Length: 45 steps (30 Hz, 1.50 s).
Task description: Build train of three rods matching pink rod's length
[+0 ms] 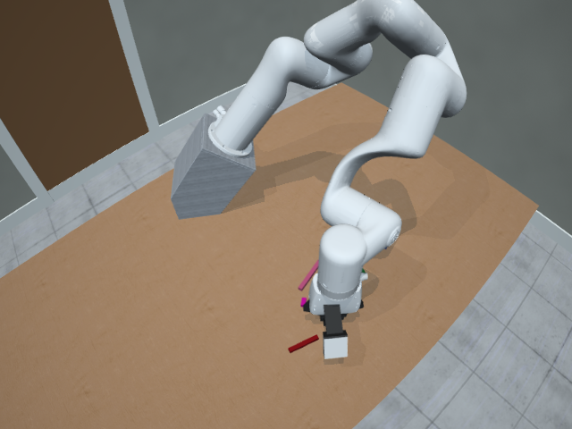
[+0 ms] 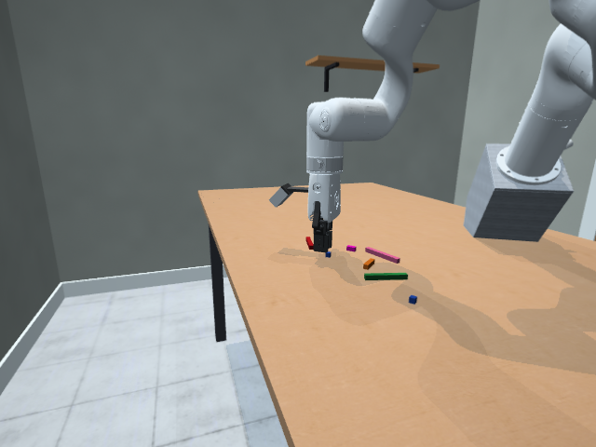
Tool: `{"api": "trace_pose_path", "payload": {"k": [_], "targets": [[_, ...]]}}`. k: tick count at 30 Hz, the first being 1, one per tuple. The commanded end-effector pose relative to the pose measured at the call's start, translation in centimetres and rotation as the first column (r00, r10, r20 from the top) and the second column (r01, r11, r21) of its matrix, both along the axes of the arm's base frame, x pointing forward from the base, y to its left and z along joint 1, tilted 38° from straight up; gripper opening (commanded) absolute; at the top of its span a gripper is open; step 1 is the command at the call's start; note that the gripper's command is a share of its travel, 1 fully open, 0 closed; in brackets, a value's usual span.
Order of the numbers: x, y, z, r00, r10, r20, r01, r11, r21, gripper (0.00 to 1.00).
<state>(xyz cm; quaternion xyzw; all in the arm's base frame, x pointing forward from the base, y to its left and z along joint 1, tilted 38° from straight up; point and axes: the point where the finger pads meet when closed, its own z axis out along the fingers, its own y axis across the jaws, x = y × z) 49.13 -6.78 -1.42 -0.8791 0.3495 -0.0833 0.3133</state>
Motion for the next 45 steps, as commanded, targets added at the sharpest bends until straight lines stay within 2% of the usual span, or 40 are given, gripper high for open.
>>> {"api": "trace_pose_path", "payload": {"k": [1, 28, 45], "targets": [[0.08, -0.1, 0.1, 1.0, -0.001, 0.002, 0.001, 1.0, -0.001, 0.24], [0.1, -0.08, 0.06, 1.0, -0.001, 0.002, 0.001, 1.0, -0.001, 0.24], [0.49, 0.45, -0.78, 1.0, -0.001, 0.002, 0.001, 1.0, -0.001, 0.24]]}}
